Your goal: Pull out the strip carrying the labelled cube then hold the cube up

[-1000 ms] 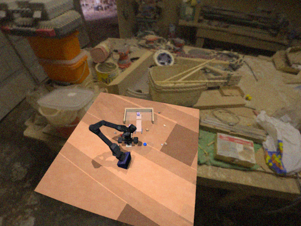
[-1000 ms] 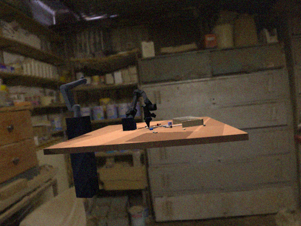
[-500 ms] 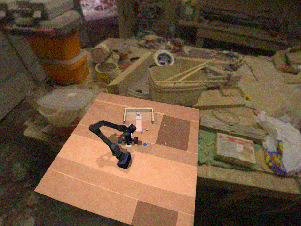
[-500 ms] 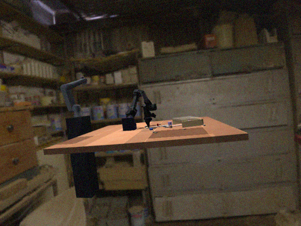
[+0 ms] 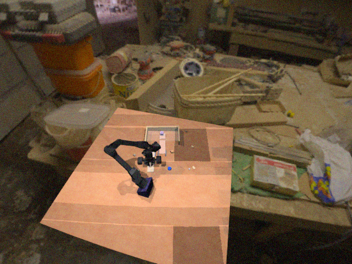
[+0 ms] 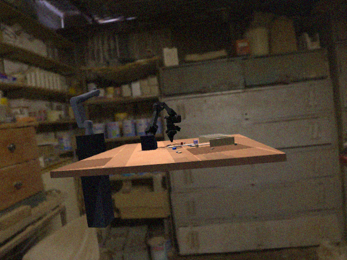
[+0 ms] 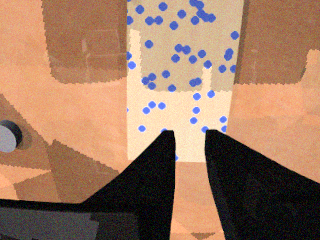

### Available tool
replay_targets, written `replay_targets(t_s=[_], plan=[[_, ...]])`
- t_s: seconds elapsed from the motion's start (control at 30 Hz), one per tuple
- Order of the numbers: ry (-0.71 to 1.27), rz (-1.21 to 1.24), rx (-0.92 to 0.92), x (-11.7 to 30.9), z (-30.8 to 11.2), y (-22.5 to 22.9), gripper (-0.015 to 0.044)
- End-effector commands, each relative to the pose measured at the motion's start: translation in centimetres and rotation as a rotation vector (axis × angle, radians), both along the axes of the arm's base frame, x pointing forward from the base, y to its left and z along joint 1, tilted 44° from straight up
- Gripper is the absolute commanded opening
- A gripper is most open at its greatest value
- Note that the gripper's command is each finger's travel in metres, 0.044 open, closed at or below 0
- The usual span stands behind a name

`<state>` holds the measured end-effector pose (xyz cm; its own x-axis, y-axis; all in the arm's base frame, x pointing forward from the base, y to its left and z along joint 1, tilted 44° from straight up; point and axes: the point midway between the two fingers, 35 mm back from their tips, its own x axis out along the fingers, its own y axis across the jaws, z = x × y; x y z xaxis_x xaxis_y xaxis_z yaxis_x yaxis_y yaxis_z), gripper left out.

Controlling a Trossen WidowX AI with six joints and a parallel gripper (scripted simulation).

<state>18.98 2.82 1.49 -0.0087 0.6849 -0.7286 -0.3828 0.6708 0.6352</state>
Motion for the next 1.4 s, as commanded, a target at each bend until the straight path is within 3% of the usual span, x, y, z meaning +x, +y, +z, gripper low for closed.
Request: replay_targets(t_s=[0.0,0.37,1.37], plan=[[-0.084,0.085,0.002,1.6,0.5,0.2,0.0157],[-0.086,0.085,0.002,5.1,1.4,0.6,0.0440],[-0.090,0.085,0.003,14.7,4.5,2.3,0.0440]])
